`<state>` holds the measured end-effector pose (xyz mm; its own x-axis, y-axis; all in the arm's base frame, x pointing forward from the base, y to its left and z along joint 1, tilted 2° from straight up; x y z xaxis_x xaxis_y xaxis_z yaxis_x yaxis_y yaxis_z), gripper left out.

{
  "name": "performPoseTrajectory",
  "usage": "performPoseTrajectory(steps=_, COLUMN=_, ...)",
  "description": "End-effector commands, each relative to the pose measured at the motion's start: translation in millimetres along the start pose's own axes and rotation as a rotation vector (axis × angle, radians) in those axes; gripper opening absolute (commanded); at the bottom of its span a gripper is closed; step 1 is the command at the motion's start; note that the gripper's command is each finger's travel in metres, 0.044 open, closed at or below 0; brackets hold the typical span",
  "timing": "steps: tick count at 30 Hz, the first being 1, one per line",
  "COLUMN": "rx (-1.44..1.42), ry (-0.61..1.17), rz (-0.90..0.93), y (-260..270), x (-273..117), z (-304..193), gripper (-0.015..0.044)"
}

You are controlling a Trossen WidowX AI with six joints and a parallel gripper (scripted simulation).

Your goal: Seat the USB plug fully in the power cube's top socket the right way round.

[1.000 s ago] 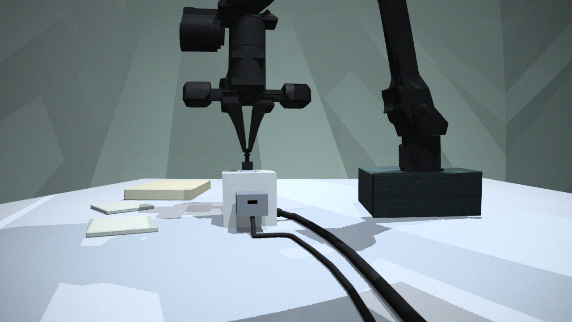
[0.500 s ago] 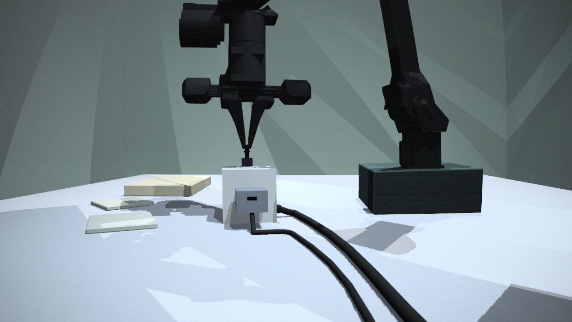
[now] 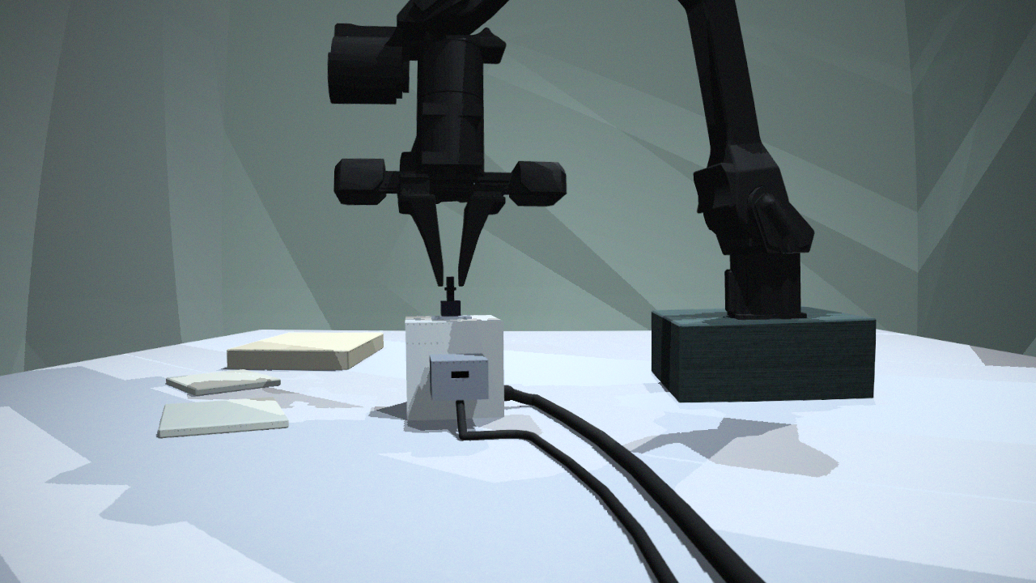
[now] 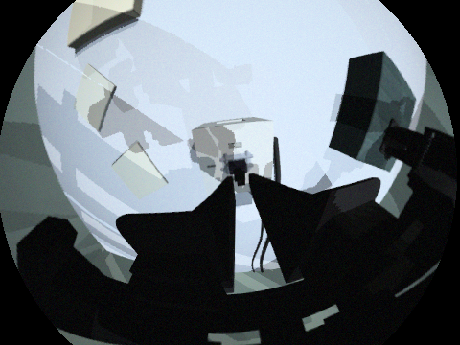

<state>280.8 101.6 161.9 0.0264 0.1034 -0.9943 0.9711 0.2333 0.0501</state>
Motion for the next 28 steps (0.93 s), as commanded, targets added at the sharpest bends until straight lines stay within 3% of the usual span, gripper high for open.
performPoseTrajectory(steps=1, rx=0.0, ry=0.0, rz=0.001, y=0.0, x=-0.5, z=0.0, gripper=0.0095)
performPoseTrajectory(steps=28, rx=0.0, ry=0.0, rz=0.001, y=0.0, x=-11.5, z=-0.9, gripper=0.0095)
Point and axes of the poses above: the point midway between the two fingers, 35 mm back from their tips, its own x axis out along the fingers, its own y axis across the jaws, z = x × y, the point moved 8 cm from there along -x, back along the fingers, and after that the axes turned 5 degrees about x, right-handed, at the moved point
